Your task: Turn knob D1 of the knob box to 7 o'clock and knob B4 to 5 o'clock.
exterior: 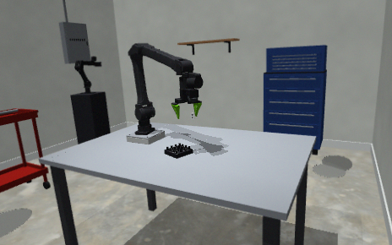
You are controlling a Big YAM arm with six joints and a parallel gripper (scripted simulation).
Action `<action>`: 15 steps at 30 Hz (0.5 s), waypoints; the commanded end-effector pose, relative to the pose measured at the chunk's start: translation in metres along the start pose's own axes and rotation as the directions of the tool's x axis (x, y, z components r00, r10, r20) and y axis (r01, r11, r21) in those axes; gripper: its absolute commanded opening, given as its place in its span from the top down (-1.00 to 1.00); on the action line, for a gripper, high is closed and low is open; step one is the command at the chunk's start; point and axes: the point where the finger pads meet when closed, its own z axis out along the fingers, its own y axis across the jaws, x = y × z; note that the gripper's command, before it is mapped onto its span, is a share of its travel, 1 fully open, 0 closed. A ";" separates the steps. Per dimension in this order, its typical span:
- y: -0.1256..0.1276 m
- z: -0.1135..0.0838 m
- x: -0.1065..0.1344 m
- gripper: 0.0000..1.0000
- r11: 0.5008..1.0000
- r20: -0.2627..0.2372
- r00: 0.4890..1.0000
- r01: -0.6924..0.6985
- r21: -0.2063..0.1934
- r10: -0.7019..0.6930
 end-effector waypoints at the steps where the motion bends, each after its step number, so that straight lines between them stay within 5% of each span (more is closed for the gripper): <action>1: 0.010 -0.032 -0.017 -1.00 1.000 0.067 0.998 0.010 -0.024 -0.008; 3: 0.007 -0.017 -0.008 -1.00 1.000 0.040 0.999 0.010 -0.015 -0.009; 15: 0.007 -0.018 -0.008 -1.00 1.000 0.040 0.999 0.010 -0.015 -0.009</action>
